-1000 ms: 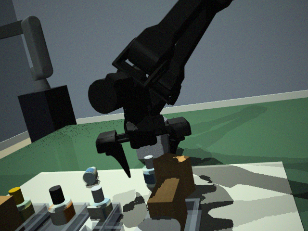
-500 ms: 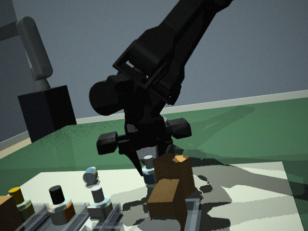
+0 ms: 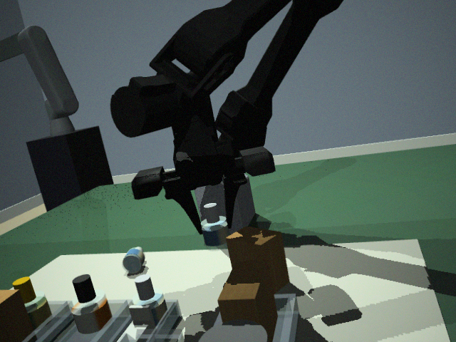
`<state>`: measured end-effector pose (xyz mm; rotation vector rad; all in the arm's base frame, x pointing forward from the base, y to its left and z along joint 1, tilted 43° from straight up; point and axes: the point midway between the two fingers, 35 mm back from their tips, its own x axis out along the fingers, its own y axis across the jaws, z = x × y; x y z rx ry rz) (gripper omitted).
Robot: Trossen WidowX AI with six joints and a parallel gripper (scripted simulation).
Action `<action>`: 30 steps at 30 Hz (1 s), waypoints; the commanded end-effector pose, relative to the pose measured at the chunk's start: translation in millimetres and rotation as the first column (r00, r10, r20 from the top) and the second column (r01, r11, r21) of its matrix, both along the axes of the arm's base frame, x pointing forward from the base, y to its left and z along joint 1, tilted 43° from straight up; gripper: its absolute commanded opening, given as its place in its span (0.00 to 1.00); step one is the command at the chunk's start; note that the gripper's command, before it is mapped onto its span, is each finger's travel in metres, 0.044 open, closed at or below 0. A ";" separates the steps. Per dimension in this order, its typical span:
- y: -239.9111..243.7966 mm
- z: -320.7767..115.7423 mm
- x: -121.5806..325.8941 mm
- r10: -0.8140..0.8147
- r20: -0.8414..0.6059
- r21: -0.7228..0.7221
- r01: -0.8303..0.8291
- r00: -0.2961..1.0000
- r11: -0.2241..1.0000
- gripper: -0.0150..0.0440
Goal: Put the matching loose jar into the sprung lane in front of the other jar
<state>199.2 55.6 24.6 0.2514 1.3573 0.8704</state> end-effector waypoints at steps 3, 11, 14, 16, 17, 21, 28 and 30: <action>-24.8 26.7 0.1 0.003 0.007 -0.004 -0.003 1.000 1.000 0.25; -39.8 46.3 -4.4 0.005 0.006 0.004 -0.005 1.000 1.000 0.25; -40.1 45.0 -1.8 -0.001 0.001 0.003 0.001 1.000 1.000 0.25; -40.9 41.2 5.2 -0.018 -0.013 0.001 0.018 1.000 1.000 0.25; -41.2 39.1 9.1 -0.027 -0.021 -0.001 0.027 0.999 1.000 0.25; -42.1 29.9 24.5 -0.065 -0.054 -0.004 0.065 0.996 0.998 0.25; -41.8 11.5 50.7 -0.131 -0.110 -0.013 0.130 0.985 0.991 0.25; -41.3 5.7 58.0 -0.149 -0.126 -0.015 0.148 0.981 0.989 0.25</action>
